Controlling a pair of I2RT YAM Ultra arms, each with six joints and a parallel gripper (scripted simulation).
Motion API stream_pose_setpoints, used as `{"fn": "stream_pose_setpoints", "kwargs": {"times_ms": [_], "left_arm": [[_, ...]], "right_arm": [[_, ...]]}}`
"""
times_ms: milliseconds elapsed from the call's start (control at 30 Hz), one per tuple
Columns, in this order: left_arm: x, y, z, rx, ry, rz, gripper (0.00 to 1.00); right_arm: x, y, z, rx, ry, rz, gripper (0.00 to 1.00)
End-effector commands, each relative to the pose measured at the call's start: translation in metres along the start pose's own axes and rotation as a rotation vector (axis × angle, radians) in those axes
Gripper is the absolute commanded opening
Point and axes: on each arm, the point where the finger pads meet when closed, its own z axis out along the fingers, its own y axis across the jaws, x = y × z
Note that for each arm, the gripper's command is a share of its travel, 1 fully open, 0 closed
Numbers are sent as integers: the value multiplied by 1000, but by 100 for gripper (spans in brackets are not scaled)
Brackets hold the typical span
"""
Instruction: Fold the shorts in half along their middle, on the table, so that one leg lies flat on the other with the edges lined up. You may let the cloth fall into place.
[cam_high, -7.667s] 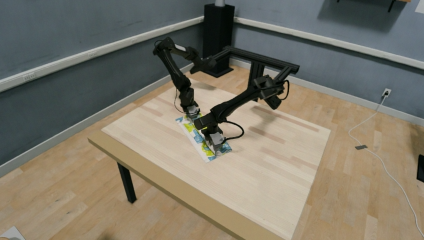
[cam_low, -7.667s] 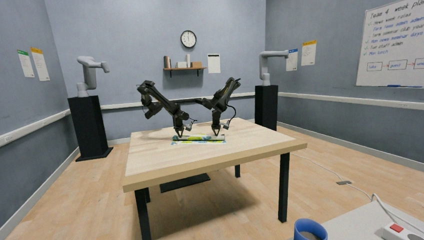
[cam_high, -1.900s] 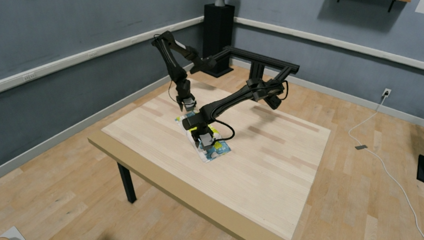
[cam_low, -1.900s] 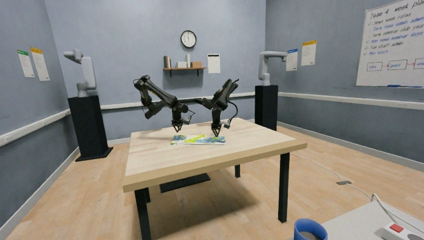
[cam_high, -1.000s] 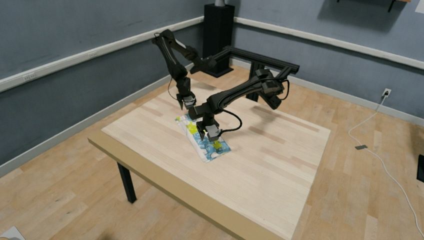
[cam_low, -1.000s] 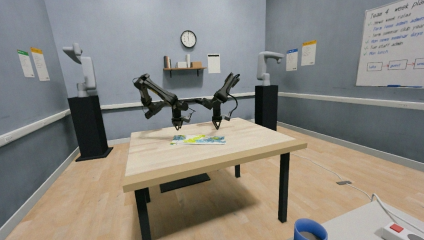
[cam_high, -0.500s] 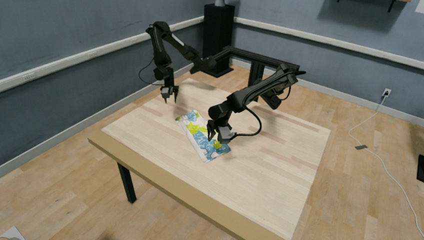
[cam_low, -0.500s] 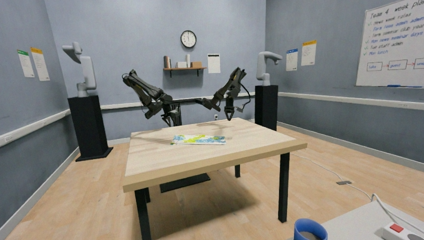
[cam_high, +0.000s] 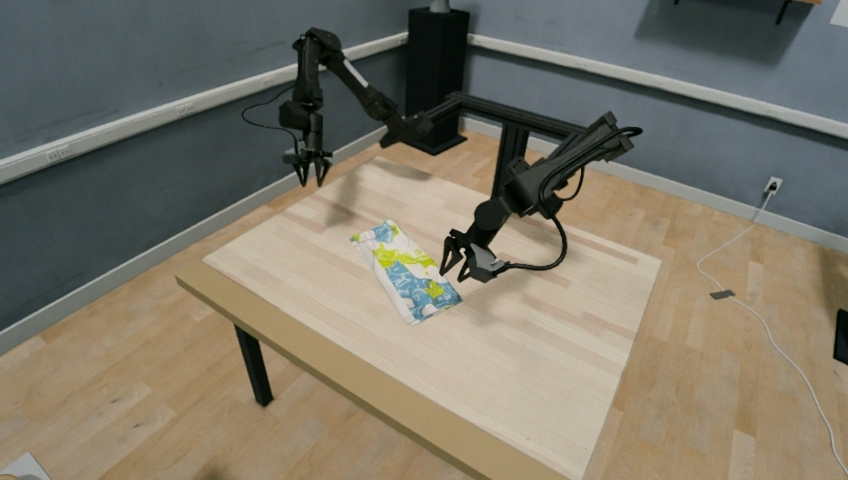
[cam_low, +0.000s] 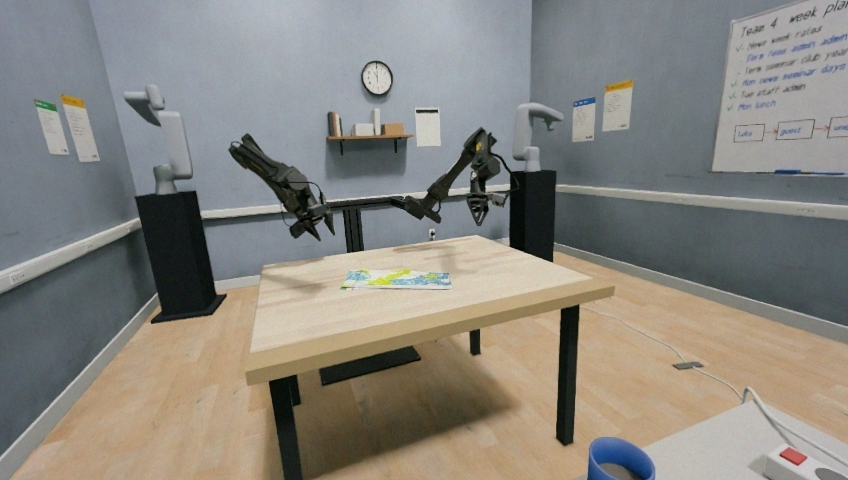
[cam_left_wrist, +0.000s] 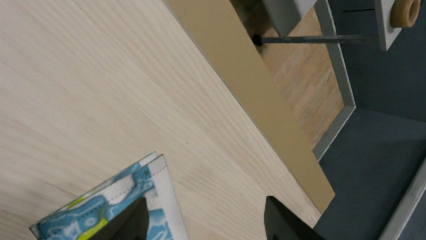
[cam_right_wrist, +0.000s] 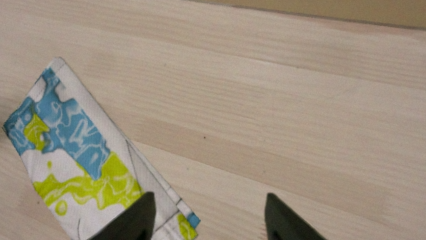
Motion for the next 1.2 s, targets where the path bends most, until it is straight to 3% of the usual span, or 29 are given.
{"fn": "stream_pose_setpoints", "kwargs": {"times_ms": [0,67,200,533,600,833,1000,1033,1100,1167], "left_arm": [[-33,-21,-34,161,-75,63,54],[-38,-24,-44,194,-95,90,54],[-63,-20,-78,289,-181,189,54],[-120,-2,-185,462,-515,409,54],[-120,-2,-185,462,-515,409,54],[-131,16,-236,486,-685,517,54],[-138,20,-256,491,-737,516,54],[-130,20,-242,486,-696,514,54],[-146,13,-274,517,-760,481,54],[-146,13,-274,517,-760,481,54]], "right_arm": [[-35,-12,-27,-28,-158,109,54],[-44,-11,-37,-43,-200,128,54],[-58,-44,-68,-50,-318,245,54],[-91,-111,-179,-59,-684,449,54],[-91,-111,-179,-59,-684,449,54],[-93,-138,-240,-50,-851,503,54],[-86,-141,-246,-41,-861,510,54],[-86,-134,-238,-54,-836,502,54],[-97,-151,-268,-8,-914,488,54],[-97,-151,-268,-8,-914,488,54]]}}
